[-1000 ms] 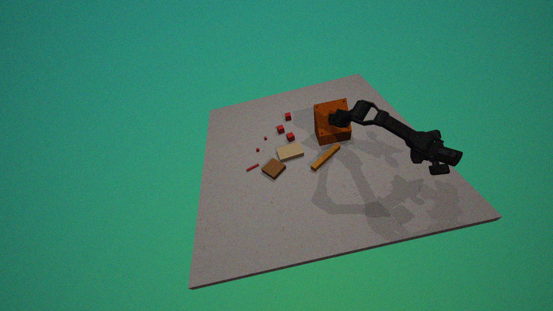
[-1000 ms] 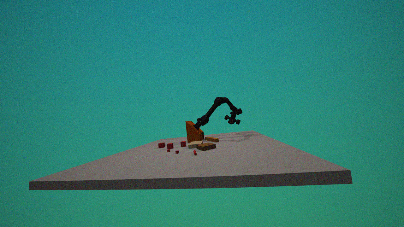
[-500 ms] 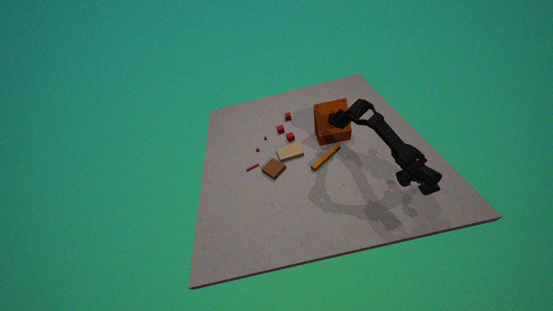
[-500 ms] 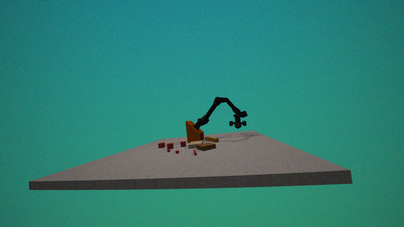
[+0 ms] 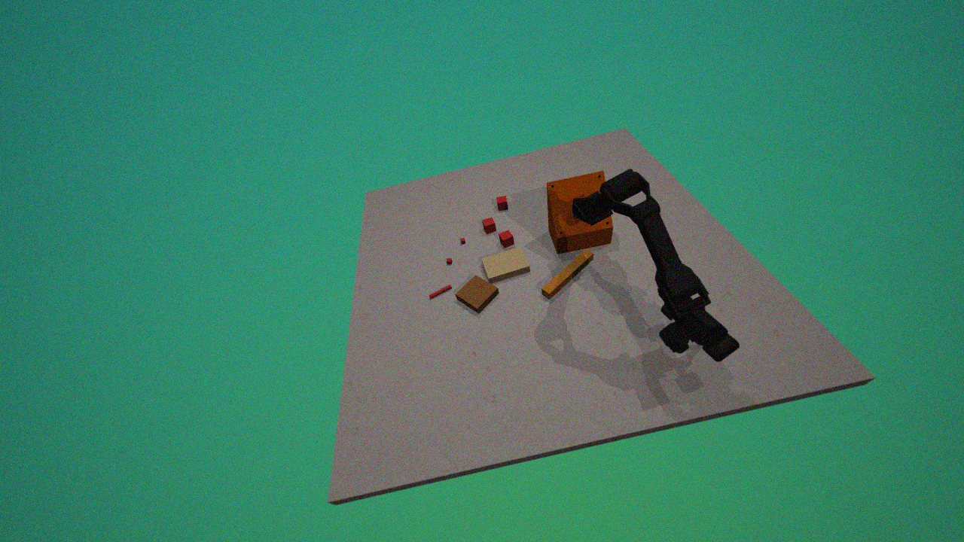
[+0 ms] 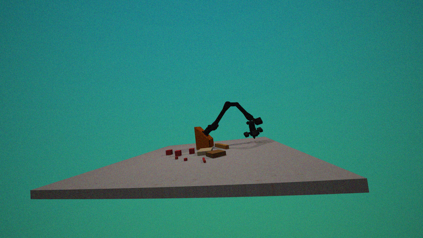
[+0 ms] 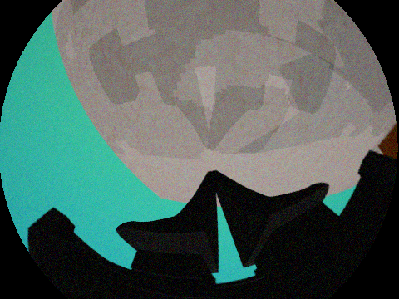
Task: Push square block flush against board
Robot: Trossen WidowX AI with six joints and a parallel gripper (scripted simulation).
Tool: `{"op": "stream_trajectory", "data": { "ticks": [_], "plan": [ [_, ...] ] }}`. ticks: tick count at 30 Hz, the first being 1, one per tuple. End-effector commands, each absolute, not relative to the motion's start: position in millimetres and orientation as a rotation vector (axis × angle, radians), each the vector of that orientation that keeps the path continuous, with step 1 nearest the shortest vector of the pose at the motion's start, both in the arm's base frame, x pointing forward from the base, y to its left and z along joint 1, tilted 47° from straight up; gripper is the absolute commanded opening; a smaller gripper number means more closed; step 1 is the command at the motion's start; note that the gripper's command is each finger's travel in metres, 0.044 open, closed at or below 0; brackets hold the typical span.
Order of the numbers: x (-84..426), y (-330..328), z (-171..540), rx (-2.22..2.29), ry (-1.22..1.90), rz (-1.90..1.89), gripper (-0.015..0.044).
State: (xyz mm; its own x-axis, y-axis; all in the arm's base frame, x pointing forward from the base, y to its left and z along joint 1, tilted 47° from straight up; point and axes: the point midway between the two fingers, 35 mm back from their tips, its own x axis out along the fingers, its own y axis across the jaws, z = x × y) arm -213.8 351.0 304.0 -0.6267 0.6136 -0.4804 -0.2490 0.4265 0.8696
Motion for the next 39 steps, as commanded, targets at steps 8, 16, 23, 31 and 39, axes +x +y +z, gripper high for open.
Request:
{"op": "stream_trajectory", "data": {
  "ticks": [8, 16, 23, 31, 39],
  "plan": [
    [-161.4, 373.7, 306.4, 0.285, 1.608, 1.466, 0.0000],
    [-119.8, 386.6, 305.2, 0.239, 1.416, 1.548, 0.0000],
    [-73.0, 395.5, 302.6, 0.166, 1.203, 1.610, 0.0000],
    [-20.3, 398.7, 297.7, 0.058, 0.973, 1.648, 0.0000],
    [25.0, 395.0, 304.6, 0.118, 0.910, 1.552, 0.0000]
  ]
}}
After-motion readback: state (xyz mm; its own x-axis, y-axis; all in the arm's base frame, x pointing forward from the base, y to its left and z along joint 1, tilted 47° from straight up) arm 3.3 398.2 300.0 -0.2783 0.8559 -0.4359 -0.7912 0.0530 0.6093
